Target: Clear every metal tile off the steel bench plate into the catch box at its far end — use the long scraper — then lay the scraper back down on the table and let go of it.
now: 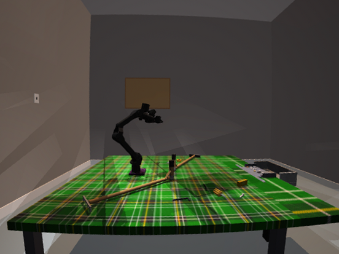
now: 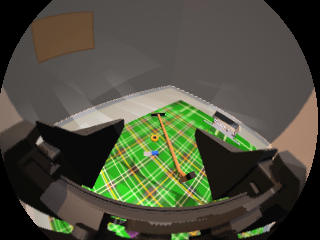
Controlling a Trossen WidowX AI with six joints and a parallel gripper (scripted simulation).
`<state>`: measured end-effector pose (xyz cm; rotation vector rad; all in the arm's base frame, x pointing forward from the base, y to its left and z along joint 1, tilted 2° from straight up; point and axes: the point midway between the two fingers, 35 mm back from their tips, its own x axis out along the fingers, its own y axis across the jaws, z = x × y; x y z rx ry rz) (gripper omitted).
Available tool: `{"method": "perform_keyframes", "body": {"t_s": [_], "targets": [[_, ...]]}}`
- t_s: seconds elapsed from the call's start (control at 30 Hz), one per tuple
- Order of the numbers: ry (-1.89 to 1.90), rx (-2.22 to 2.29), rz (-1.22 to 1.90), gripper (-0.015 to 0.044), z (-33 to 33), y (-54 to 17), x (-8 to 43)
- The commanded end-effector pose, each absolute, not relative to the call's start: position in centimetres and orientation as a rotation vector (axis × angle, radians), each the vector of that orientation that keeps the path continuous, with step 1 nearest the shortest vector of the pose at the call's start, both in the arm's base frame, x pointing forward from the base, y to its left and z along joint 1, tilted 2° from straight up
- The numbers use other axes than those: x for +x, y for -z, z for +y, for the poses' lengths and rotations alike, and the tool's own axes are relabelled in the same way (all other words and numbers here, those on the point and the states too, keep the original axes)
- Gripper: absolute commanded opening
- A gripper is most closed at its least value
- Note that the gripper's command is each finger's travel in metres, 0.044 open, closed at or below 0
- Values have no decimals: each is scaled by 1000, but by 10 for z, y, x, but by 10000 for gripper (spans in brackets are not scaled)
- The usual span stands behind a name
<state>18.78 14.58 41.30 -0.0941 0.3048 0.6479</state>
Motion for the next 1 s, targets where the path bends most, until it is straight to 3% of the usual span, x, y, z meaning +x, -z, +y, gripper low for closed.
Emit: {"method": "perform_keyframes", "body": {"t_s": [0.0, 0.97], "targets": [[-647, -110, 305, 440, 147, -412, 189], [-733, -669, -100, 440, 226, -471, 199]]}}
